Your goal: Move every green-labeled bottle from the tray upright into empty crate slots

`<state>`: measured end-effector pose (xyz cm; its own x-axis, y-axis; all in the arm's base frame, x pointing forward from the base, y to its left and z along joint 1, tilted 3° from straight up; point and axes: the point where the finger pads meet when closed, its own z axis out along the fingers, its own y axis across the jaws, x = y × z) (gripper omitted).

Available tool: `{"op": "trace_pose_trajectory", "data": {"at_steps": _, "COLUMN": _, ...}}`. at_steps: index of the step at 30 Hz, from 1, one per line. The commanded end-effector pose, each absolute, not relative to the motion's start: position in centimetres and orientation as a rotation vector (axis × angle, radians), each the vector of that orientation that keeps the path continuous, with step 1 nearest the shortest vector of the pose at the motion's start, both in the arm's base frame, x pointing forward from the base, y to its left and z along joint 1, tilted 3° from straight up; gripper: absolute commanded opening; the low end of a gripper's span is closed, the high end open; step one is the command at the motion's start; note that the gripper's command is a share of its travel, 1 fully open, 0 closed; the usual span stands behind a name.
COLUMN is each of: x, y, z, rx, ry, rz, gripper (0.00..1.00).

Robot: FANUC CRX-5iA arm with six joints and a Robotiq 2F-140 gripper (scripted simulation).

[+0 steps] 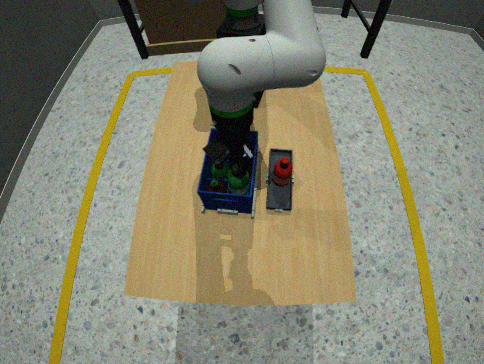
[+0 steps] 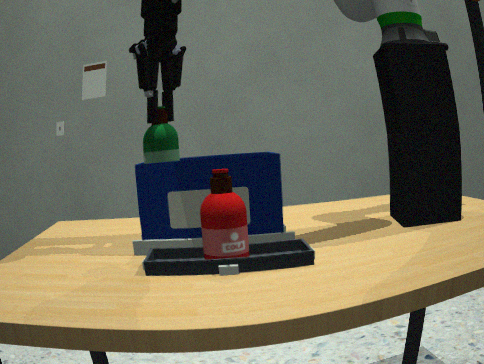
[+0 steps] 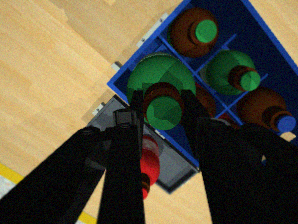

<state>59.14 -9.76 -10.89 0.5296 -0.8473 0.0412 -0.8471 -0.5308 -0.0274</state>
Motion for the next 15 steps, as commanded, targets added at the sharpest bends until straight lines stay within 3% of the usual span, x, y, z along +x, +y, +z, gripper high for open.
{"op": "trace_pose_trajectory", "data": {"at_steps": 1, "x": 59.2, "y": -9.8, "z": -11.1, "rx": -2.743, "ry": 1.519, "rz": -0.080, "gripper": 0.10}}
{"op": "trace_pose_trajectory", "data": {"at_steps": 15, "x": 59.3, "y": -9.8, "z": -12.6, "rx": -2.743, "ry": 1.519, "rz": -0.080, "gripper": 0.10}}
